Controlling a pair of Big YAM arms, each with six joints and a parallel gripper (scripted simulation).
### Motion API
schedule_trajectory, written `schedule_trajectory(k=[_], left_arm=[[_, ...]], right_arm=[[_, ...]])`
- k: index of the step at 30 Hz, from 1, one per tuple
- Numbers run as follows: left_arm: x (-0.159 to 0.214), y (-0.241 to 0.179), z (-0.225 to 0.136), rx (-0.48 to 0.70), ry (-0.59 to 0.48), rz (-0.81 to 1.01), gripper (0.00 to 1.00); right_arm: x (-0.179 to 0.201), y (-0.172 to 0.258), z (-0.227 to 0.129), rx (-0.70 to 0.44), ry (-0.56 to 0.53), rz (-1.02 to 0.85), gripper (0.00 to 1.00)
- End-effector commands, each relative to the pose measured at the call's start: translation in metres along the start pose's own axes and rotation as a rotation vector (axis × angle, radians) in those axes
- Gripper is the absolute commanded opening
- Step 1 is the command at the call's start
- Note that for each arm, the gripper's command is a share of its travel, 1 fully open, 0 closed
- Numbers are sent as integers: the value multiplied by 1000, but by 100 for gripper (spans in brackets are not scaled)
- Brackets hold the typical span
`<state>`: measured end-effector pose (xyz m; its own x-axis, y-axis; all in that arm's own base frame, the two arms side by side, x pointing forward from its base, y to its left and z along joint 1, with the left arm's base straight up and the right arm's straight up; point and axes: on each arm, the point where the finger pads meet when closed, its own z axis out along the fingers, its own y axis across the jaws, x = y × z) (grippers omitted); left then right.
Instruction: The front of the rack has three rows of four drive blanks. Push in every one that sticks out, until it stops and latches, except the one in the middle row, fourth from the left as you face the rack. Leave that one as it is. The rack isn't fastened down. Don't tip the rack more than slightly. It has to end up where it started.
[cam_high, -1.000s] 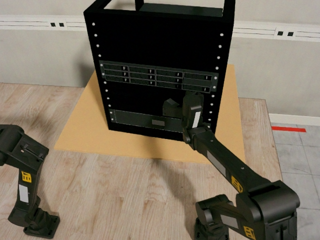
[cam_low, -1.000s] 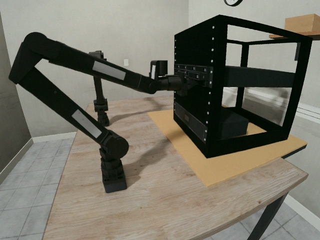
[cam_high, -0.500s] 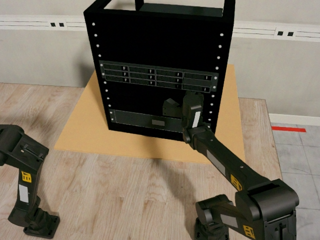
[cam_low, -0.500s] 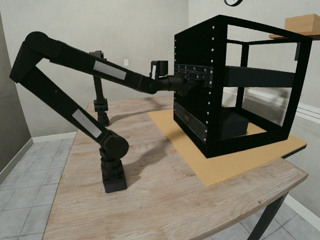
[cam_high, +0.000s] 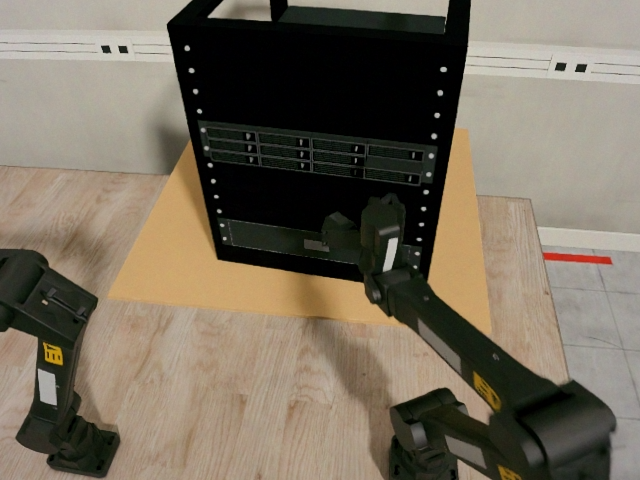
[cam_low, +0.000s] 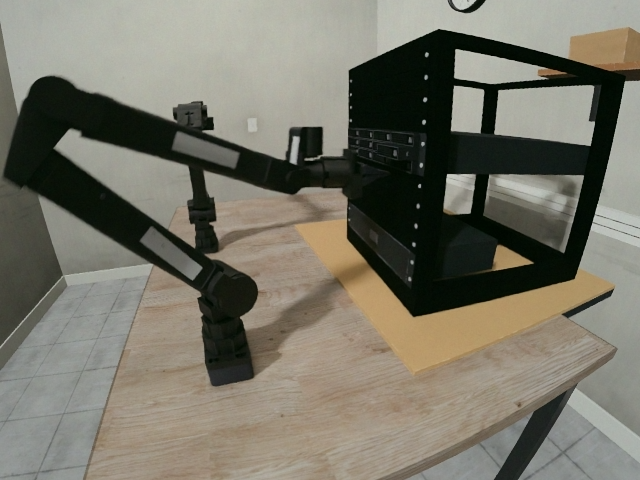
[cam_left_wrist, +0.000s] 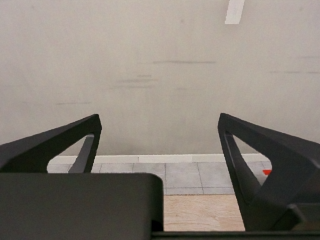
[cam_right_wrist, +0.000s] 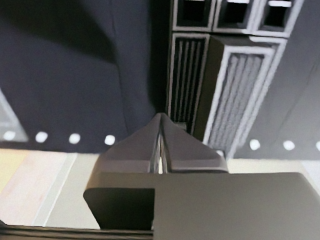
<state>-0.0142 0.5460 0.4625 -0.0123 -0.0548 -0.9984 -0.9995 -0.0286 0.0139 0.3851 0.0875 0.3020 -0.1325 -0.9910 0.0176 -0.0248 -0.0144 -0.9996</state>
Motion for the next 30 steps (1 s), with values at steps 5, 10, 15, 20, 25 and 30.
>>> schedule_trajectory(k=[5,10,15,20,25,30], left_arm=[[-38,1,-3,2,-54,-14,100],[-38,1,-3,2,-54,-14,100],[-38,1,-3,2,-54,-14,100],[-38,1,-3,2,-54,-14,100],[-38,1,-3,2,-54,-14,100],[-38,1,-3,2,-54,-14,100]], right_arm=[[-4,-19,-58,31,-23,28,0],[-5,-55,-69,74,-23,74,0],[-3,-26,-70,35,-15,33,100],[-1,-26,-69,35,-7,33,100],[-1,-26,-69,35,-7,33,100],[-1,-26,-69,35,-7,33,100]])
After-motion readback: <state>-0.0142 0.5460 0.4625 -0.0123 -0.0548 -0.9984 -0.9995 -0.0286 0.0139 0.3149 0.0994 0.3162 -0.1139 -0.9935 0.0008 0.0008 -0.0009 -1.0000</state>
